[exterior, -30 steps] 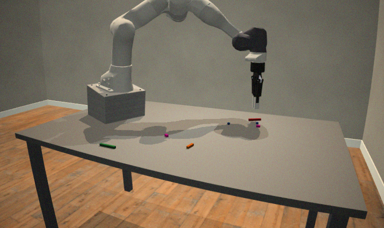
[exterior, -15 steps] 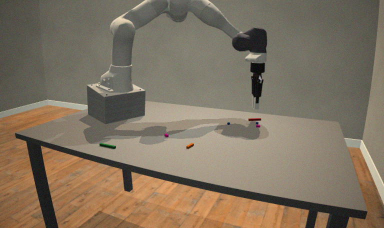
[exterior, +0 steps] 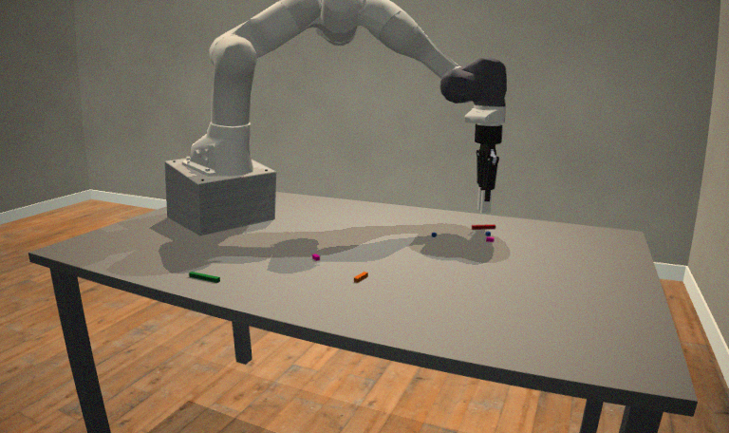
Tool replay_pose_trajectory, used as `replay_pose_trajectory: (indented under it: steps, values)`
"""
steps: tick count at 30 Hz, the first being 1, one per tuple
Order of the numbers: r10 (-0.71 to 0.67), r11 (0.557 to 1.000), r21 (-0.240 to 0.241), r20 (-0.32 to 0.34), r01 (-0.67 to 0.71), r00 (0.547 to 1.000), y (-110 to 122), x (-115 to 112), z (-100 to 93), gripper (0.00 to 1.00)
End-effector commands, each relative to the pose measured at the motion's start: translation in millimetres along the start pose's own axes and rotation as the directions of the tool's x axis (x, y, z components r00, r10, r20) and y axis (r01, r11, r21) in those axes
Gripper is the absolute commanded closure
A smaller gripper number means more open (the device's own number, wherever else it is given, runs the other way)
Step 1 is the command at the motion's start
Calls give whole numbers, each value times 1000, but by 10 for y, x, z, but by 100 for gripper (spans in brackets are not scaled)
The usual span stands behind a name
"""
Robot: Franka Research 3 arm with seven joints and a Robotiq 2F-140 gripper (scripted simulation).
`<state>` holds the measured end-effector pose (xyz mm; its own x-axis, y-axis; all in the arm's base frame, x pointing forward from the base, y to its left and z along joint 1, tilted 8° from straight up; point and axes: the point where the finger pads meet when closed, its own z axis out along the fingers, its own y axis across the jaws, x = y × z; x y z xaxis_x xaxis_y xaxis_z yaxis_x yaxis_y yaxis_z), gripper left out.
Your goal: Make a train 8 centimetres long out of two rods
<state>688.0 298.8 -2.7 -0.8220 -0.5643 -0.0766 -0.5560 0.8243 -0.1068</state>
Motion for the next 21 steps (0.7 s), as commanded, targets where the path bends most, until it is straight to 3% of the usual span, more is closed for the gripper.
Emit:
replay_pose_trajectory:
  steps: [1,21]
  values:
    - [6,1000,0,5,-6,1000,-9,-17,57,77]
    - [6,1000,0,5,-6,1000,-6,-19,301,77]
